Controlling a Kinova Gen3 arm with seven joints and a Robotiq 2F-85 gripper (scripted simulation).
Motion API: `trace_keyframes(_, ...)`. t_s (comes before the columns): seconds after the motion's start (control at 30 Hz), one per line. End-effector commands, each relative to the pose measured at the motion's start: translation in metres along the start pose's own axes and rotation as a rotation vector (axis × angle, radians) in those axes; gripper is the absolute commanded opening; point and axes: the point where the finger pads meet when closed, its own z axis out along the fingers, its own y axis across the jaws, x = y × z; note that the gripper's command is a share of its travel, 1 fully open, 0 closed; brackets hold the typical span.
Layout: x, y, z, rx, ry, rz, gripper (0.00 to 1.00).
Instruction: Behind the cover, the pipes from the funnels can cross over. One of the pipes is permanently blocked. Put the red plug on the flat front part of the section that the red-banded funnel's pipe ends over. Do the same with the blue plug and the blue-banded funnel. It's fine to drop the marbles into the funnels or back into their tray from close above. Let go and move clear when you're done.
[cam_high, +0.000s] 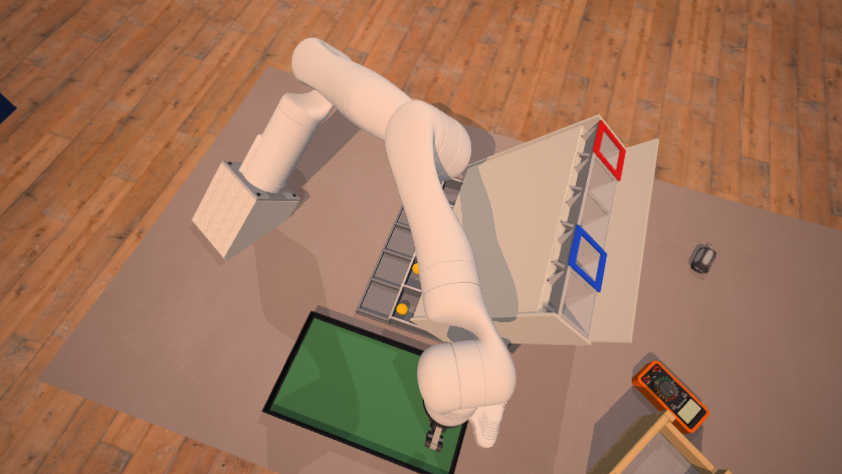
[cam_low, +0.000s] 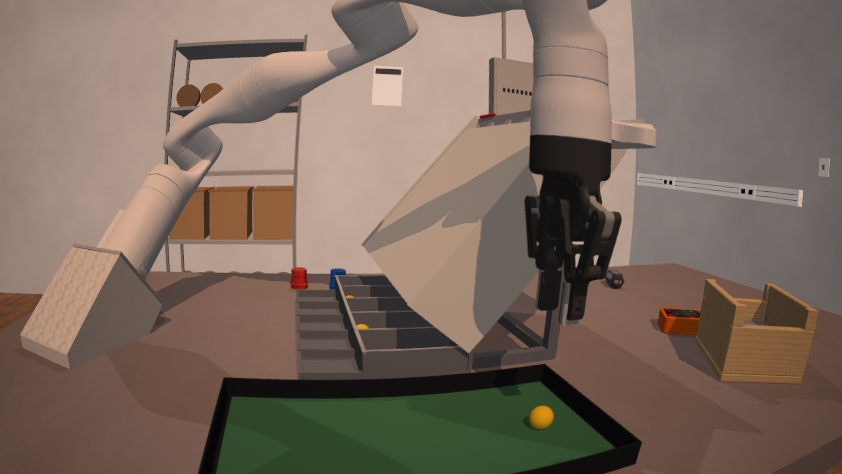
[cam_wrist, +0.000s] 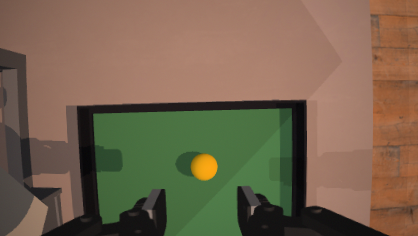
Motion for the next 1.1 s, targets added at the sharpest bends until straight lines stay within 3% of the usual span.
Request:
trace_keyframes(0.0, 0.0, 0.001, 0.069, -0.002, 0.005, 0.004, 0.5)
trace_keyframes(0.1, 0.0, 0.001, 0.095, -0.002, 0.005, 0.004, 0.5)
trace_keyframes(0.97, 0.0, 0.001, 0.095, 0.0, 0.003, 0.006, 0.5)
trace_keyframes(1.07, -0.001, 0.001, 0.103, 0.0, 0.003, 0.006, 0.5)
